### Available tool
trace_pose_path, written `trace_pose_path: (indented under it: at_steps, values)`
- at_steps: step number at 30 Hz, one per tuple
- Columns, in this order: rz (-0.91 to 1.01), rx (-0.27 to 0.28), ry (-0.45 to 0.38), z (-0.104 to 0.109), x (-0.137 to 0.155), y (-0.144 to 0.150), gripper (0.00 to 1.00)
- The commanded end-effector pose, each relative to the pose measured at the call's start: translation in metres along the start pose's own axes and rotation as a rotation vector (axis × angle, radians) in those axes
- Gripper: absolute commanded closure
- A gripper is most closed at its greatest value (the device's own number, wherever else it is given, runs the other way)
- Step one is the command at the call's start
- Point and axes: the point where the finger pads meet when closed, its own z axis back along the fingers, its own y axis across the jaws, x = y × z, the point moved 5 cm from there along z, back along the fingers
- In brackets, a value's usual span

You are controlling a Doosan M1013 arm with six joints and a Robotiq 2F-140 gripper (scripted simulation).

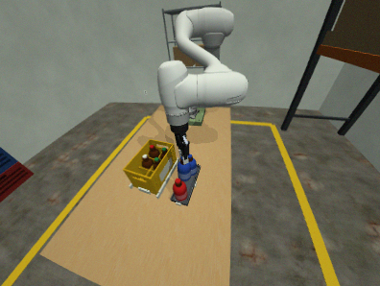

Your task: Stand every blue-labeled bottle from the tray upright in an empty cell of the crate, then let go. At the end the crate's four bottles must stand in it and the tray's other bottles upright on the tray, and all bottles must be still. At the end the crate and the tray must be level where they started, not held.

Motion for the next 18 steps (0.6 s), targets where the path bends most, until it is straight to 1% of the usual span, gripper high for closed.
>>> trace_pose_path:
  at_steps: [1, 18]
  values:
    - [0.0, 0.0, 0.0, 0.0034, 0.0, 0.0, 1.0]
    - [0.0, 0.0, 0.0, 0.0081, -0.0001, 0.0, 1.0]
